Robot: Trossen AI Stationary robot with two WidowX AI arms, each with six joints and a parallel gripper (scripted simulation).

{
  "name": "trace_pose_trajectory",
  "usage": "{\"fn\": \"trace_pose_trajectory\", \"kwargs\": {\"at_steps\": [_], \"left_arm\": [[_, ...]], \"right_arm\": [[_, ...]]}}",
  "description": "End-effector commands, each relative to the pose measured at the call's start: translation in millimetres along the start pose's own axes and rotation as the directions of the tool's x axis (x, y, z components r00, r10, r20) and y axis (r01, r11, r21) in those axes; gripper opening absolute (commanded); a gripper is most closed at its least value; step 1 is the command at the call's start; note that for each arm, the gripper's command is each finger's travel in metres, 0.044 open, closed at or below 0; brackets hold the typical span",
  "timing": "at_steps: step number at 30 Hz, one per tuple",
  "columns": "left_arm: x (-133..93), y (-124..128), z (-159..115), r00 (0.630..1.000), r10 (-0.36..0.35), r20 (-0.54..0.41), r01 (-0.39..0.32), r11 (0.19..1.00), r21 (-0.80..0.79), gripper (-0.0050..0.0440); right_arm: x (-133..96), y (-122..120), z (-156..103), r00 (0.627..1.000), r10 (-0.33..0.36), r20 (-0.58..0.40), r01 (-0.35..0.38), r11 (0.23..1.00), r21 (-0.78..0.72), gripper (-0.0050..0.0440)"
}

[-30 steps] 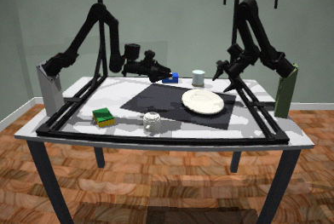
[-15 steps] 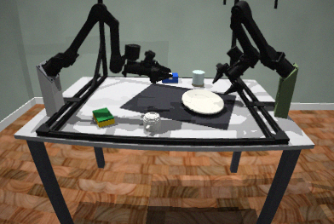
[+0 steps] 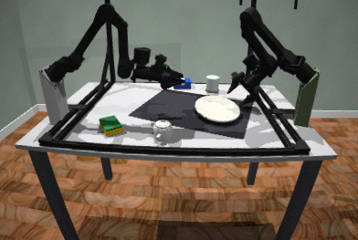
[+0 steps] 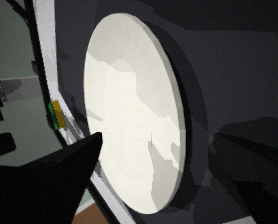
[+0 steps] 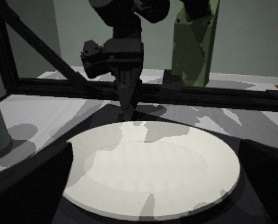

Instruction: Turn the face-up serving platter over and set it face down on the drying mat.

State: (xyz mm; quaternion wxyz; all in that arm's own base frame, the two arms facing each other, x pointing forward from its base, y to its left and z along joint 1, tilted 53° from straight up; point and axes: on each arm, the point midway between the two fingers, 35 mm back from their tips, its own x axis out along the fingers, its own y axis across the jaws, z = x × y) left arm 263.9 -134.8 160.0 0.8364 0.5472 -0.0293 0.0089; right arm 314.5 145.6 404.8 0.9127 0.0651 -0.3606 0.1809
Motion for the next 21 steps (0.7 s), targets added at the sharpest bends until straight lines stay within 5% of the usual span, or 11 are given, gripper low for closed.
{"fn": "trace_pose_trajectory", "kwargs": {"at_steps": [1,21], "left_arm": [[6.5,-6.7,-0.4,1.000,0.005,0.003,-0.005,1.000,-0.004,0.0440],[2.5,-3.8,-1.7,1.000,0.005,0.003,-0.005,1.000,-0.004,0.0440]], "right_arm": [[0.5,-0.7,0.2,1.000,-0.006,0.003,0.006,1.000,0.003,0.0440],[0.5,-0.7,0.2,1.000,-0.006,0.003,0.006,1.000,0.003,0.0440]]}}
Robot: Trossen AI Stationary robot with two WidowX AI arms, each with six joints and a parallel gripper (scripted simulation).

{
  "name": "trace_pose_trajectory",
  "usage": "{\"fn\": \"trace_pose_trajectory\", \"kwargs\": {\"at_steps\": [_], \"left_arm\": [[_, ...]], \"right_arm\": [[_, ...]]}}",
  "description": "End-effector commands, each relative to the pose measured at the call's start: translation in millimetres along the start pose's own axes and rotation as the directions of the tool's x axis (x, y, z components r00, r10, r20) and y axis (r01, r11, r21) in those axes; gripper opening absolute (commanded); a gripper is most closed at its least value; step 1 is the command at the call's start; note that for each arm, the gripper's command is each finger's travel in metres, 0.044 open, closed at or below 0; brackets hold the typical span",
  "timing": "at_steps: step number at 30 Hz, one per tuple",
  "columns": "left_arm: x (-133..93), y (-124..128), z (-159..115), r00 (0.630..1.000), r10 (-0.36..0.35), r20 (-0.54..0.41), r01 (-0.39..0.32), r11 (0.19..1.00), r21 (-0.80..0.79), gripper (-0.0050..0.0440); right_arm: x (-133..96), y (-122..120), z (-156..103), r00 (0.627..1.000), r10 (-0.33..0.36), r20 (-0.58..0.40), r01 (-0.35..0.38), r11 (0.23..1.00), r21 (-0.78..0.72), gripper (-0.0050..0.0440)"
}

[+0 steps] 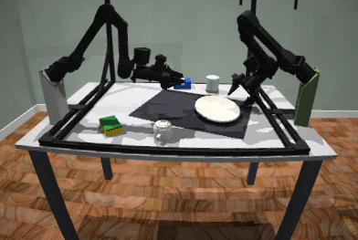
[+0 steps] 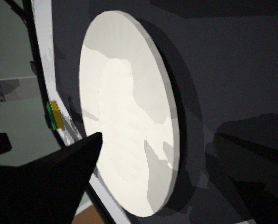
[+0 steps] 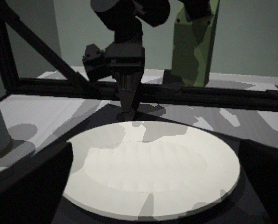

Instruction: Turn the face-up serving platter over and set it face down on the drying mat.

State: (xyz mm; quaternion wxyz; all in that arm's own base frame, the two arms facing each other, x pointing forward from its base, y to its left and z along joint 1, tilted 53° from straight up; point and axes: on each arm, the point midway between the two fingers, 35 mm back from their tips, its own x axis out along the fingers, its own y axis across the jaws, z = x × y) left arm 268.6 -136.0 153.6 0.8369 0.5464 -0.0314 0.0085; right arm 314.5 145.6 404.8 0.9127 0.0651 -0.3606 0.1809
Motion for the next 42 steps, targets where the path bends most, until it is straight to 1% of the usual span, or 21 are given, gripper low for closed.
{"fn": "trace_pose_trajectory", "kwargs": {"at_steps": [1,22,25,30,34,39,42], "left_arm": [[-2,3,0,1.000,0.003,-0.001,-0.003,1.000,-0.002,0.0440],[21,20,1,1.000,0.004,-0.001,-0.004,1.000,-0.002,0.0440],[20,22,1,1.000,0.004,-0.001,-0.004,1.000,-0.002,0.0440],[11,38,0,1.000,0.003,-0.001,-0.003,1.000,-0.002,0.0440],[9,41,0,1.000,0.003,-0.001,-0.003,1.000,-0.002,0.0440],[3,54,0,1.000,0.003,-0.001,-0.004,1.000,-0.002,0.0440],[-1,60,0,0.999,0.034,-0.002,-0.034,0.999,-0.003,0.0440]], "right_arm": [[0,-1,0,1.000,-0.006,0.003,0.006,1.000,0.003,0.0440],[0,-1,0,1.000,-0.006,0.003,0.006,1.000,0.003,0.0440],[0,-1,0,1.000,-0.006,0.003,0.006,1.000,0.003,0.0440],[0,-1,0,1.000,-0.006,0.003,0.006,1.000,0.003,0.0440],[0,-1,0,1.000,-0.006,0.003,0.006,1.000,0.003,0.0440],[0,-1,0,1.000,-0.006,0.003,0.006,1.000,0.003,0.0440],[0,-1,0,1.000,-0.006,0.003,0.006,1.000,0.003,0.0440]]}}
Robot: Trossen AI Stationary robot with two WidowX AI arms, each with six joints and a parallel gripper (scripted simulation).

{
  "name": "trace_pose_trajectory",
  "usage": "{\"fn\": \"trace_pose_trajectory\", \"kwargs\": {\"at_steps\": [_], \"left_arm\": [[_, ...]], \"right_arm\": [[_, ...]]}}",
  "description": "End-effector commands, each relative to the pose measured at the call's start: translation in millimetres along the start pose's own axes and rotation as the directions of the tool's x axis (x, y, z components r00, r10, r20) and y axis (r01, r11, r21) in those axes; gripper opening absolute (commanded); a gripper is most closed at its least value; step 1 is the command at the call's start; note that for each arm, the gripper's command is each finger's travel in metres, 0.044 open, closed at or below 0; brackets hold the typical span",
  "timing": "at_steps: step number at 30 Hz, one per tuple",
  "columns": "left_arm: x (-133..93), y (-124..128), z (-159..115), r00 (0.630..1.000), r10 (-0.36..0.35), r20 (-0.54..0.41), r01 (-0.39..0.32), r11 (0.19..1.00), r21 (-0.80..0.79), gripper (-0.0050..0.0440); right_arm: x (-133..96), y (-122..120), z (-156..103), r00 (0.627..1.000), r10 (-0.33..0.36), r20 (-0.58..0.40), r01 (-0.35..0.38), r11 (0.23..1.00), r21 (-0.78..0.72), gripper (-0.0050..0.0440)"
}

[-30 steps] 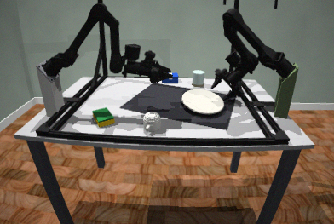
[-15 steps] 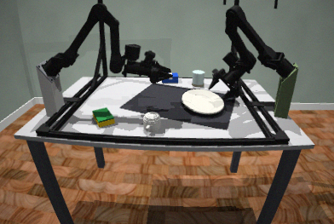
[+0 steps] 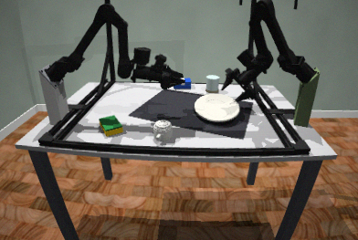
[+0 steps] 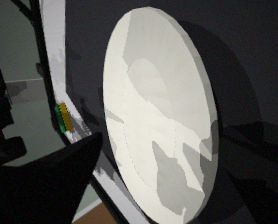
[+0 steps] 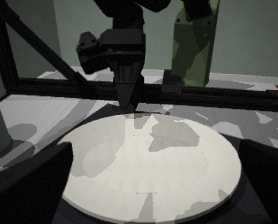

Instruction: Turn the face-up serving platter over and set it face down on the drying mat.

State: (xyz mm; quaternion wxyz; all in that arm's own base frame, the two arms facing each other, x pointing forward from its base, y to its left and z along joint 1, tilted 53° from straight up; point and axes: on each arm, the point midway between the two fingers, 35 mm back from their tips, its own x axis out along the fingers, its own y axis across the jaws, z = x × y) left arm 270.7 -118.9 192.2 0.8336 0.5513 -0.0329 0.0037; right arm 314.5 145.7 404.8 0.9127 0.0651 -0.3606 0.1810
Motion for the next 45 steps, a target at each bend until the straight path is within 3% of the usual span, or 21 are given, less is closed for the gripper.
{"fn": "trace_pose_trajectory", "kwargs": {"at_steps": [1,21,24,45], "left_arm": [[-7,20,0,0.999,0.043,-0.010,-0.043,0.999,-0.014,0.0440],[-32,78,-1,0.997,0.082,-0.011,-0.082,0.997,-0.014,0.0440],[-33,85,-1,0.994,0.113,-0.011,-0.113,0.993,-0.013,0.0440],[-35,141,-1,0.988,0.155,-0.012,-0.155,0.988,-0.013,0.0440]], "right_arm": [[0,-1,0,1.000,-0.006,0.003,0.006,1.000,0.003,0.0440],[0,-1,0,1.000,-0.006,0.003,0.006,1.000,0.003,0.0440],[0,-1,0,1.000,-0.006,0.003,0.006,1.000,0.003,0.0440],[0,-1,0,1.000,-0.006,0.003,0.006,1.000,0.003,0.0440]]}}
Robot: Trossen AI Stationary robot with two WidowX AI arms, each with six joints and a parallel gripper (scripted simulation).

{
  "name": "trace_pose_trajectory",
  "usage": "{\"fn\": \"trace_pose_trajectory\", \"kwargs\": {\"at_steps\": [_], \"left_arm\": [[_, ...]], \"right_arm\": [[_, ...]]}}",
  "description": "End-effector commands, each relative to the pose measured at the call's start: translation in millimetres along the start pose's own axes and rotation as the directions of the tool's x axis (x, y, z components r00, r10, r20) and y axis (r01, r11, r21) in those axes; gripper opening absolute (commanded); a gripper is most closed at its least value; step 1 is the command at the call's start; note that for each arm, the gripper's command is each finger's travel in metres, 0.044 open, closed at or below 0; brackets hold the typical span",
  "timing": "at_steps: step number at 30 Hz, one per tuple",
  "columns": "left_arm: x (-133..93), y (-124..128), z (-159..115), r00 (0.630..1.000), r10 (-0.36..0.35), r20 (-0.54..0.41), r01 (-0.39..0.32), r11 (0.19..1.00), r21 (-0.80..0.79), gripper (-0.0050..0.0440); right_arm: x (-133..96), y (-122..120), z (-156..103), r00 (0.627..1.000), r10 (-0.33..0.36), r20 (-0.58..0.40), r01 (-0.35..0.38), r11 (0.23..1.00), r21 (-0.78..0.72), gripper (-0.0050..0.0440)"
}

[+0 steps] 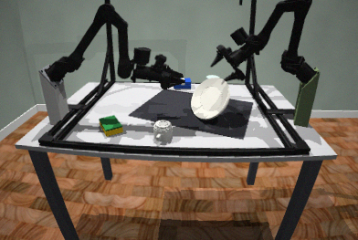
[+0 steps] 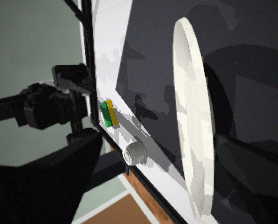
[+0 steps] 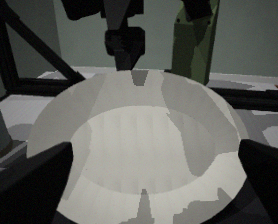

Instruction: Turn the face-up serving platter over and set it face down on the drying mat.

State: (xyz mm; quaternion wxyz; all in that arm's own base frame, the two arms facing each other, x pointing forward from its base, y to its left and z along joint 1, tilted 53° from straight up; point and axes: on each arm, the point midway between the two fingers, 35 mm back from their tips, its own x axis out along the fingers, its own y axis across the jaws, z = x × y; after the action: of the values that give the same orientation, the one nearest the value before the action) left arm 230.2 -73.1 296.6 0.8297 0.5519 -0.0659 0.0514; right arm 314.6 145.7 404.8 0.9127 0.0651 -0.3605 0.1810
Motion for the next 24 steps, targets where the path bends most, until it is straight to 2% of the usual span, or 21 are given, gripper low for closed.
{"fn": "trace_pose_trajectory", "kwargs": {"at_steps": [1,6,16,19,24], "left_arm": [[4,28,-2,0.999,0.039,-0.015,-0.039,0.999,-0.021,0.0440],[9,43,-3,0.997,0.072,-0.016,-0.072,0.997,-0.020,0.0440],[21,69,-3,0.997,0.075,-0.016,-0.075,0.997,-0.020,0.0440],[26,76,-4,0.994,0.109,-0.016,-0.109,0.994,-0.020,0.0440],[35,90,-4,0.994,0.111,-0.017,-0.111,0.994,-0.020,0.0440]], "right_arm": [[0,-1,0,1.000,-0.006,0.003,0.006,1.000,0.003,0.0440],[0,-1,0,1.000,-0.006,0.003,0.006,1.000,0.003,0.0440],[0,-1,0,1.000,-0.006,0.003,0.006,1.000,0.003,0.0440],[0,-1,0,1.000,-0.006,0.003,0.006,1.000,0.003,0.0440],[0,-1,0,1.000,-0.006,0.003,0.006,1.000,0.003,0.0440]]}}
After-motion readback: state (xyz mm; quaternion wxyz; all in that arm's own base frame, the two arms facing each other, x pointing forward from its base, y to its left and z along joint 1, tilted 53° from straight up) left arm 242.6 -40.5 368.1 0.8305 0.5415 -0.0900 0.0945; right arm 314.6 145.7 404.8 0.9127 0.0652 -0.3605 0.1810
